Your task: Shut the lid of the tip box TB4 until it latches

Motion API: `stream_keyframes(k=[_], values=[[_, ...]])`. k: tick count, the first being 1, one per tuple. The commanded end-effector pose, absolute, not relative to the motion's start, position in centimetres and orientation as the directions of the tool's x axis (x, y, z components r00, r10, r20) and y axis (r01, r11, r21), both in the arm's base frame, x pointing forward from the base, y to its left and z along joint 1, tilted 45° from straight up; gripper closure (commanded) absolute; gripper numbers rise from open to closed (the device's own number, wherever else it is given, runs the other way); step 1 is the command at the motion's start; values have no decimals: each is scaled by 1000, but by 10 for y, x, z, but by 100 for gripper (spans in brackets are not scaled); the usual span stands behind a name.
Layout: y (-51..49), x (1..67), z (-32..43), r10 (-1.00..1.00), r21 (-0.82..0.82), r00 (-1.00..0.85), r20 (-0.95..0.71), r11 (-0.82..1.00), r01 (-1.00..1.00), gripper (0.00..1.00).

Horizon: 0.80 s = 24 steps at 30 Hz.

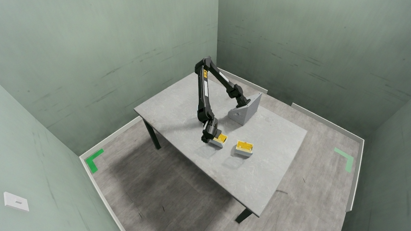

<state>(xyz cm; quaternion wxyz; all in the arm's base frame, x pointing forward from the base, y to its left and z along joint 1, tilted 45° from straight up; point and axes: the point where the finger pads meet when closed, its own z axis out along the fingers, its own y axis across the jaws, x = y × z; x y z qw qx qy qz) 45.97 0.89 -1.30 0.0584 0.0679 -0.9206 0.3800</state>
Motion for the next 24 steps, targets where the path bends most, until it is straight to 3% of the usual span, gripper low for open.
stream_keyframes(k=[1,24], values=[[20,487,0,-98,-689,-990,99,711,-139,100],[0,469,-17,-80,-692,-987,140,706,-155,100]])
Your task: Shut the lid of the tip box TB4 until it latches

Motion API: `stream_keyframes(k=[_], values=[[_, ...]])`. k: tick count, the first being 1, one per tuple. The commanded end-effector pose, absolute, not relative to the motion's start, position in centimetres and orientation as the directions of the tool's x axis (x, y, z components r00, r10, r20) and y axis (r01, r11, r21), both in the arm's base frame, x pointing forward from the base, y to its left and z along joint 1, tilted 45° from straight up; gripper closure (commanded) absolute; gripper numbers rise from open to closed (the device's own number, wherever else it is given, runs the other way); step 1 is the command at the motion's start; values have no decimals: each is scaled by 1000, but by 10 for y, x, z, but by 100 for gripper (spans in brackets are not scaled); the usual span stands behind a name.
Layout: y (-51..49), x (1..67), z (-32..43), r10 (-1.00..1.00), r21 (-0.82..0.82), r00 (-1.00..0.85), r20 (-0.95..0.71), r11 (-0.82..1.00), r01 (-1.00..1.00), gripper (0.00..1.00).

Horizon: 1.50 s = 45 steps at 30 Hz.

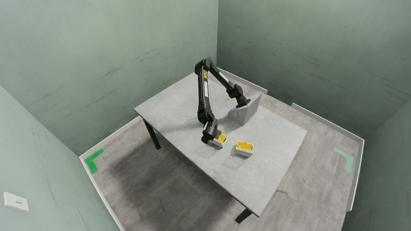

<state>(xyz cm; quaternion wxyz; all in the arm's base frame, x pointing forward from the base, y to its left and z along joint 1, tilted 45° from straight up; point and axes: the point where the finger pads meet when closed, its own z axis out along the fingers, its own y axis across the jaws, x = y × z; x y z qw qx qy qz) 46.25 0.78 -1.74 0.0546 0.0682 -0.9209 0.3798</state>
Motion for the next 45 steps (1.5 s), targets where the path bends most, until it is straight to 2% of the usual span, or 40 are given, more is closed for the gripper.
stream_keyframes(k=[1,27,45], values=[[-2,469,-16,-80,-692,-987,136,706,-153,100],[-28,464,-49,-79,-692,-985,152,703,-163,100],[-27,467,-38,-89,-692,-989,118,707,-146,100]])
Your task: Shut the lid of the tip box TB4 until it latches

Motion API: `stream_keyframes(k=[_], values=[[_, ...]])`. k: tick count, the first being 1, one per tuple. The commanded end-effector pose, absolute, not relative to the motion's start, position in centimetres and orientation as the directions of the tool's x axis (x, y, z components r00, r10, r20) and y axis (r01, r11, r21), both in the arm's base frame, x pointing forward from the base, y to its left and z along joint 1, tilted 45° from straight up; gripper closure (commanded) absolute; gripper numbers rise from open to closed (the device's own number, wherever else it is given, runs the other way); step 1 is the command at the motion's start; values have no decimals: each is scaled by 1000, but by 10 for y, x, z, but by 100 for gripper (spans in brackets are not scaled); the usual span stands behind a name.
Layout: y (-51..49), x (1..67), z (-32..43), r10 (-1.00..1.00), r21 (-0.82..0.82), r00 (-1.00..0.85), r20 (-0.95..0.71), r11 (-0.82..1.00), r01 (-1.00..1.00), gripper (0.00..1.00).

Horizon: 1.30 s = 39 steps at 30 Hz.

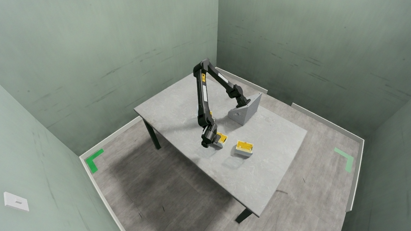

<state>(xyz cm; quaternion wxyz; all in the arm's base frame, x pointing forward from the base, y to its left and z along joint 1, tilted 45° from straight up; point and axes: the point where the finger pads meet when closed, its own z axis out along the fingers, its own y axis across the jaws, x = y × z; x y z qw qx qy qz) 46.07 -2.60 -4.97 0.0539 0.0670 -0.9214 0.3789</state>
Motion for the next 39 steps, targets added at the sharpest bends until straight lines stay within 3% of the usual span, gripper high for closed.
stream_keyframes(k=[1,39], values=[[-26,465,-37,-93,-692,-988,123,706,-152,100],[-14,421,-29,-102,-692,-989,110,706,-150,100]])
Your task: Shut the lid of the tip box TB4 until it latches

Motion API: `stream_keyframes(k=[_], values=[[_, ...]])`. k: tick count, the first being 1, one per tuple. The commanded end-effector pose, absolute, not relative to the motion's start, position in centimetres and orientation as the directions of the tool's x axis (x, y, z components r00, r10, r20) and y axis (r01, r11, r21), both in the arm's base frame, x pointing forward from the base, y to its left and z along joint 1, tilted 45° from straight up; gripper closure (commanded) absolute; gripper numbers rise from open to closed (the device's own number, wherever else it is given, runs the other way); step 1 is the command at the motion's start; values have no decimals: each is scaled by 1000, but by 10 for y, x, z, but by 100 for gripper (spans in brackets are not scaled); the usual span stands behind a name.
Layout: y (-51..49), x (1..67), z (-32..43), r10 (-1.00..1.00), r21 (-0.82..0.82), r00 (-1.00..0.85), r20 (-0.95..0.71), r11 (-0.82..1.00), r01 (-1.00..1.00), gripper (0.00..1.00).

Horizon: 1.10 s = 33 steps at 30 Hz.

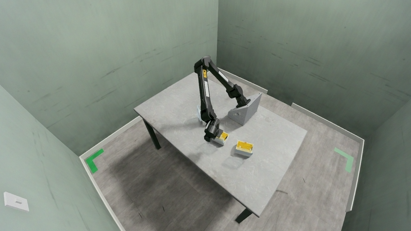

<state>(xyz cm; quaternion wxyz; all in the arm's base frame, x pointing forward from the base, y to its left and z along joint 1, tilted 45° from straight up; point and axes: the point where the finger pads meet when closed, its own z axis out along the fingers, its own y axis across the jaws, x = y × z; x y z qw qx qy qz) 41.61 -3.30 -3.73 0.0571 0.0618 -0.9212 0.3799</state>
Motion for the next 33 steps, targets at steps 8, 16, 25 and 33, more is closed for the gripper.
stream_keyframes(k=[8,16,25,33], values=[[-14,413,-27,-101,-692,-989,110,706,-150,100],[-15,402,-25,-101,-692,-989,111,706,-150,100],[-15,393,-23,-101,-692,-989,112,706,-150,100],[-15,383,-21,-100,-692,-989,113,706,-151,100]])
